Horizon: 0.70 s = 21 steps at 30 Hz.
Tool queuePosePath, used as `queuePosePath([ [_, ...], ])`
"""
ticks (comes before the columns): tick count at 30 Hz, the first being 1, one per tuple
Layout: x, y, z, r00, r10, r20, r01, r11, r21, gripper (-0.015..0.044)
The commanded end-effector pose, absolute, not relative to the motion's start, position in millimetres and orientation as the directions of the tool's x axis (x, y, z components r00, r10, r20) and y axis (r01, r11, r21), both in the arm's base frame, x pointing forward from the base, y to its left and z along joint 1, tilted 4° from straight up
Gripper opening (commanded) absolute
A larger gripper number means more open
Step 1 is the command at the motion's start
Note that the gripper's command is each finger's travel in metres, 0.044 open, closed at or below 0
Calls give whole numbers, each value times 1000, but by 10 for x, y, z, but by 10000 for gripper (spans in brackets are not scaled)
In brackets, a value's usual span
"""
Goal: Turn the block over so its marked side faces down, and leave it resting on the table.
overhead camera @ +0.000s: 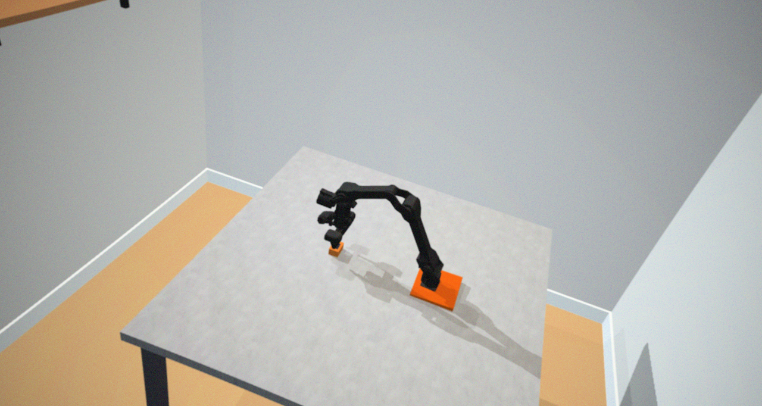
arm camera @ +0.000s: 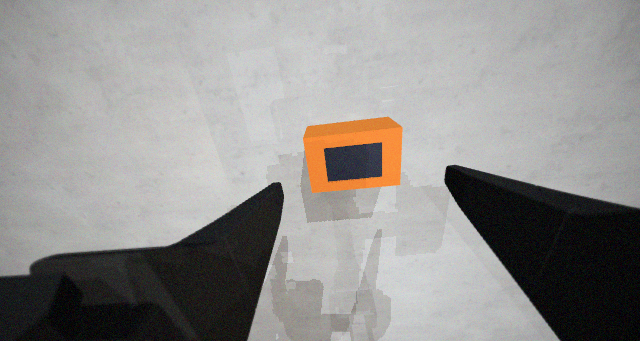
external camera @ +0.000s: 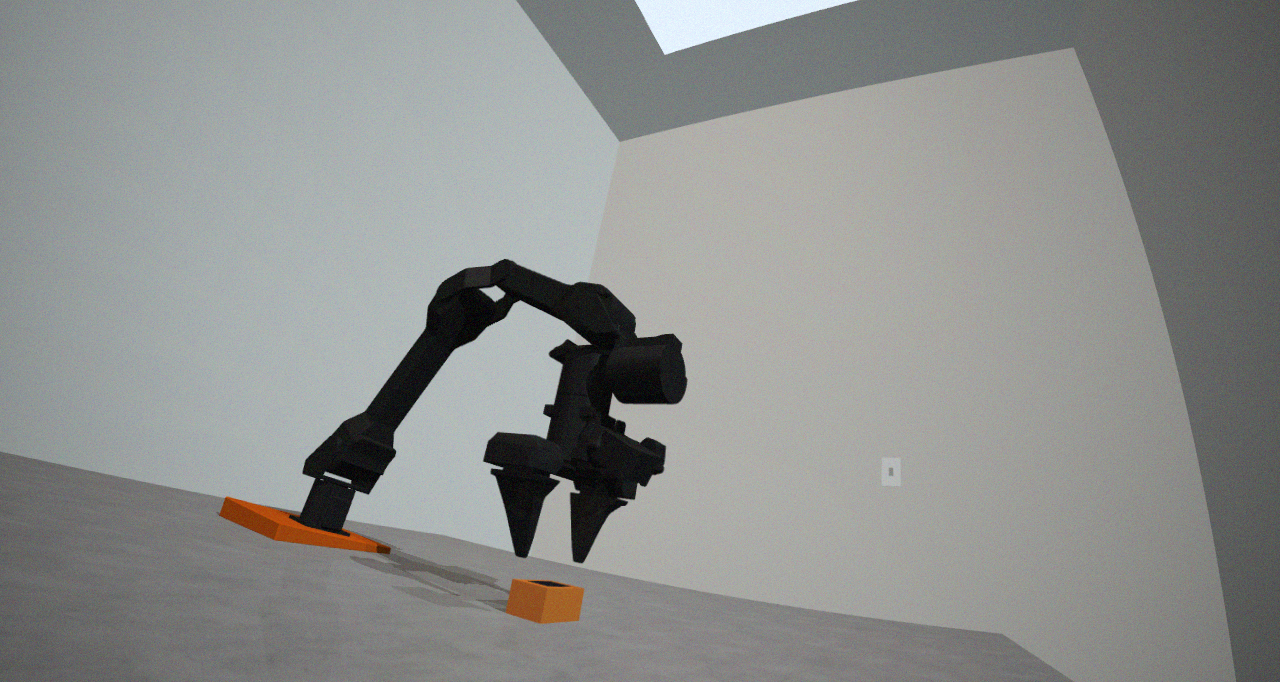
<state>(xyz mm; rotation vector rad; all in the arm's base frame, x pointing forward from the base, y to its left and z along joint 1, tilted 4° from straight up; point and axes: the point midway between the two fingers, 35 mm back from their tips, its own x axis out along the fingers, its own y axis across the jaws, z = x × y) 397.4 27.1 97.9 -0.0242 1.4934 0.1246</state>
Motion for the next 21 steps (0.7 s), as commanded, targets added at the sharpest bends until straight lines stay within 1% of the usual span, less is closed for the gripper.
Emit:
queuePosePath([
  [1, 3982, 285, 914, 72, 73, -995, -93, 993, 66, 440],
  [21, 4003, 308, 602, 72, 73, -995, -93, 993, 66, 440],
])
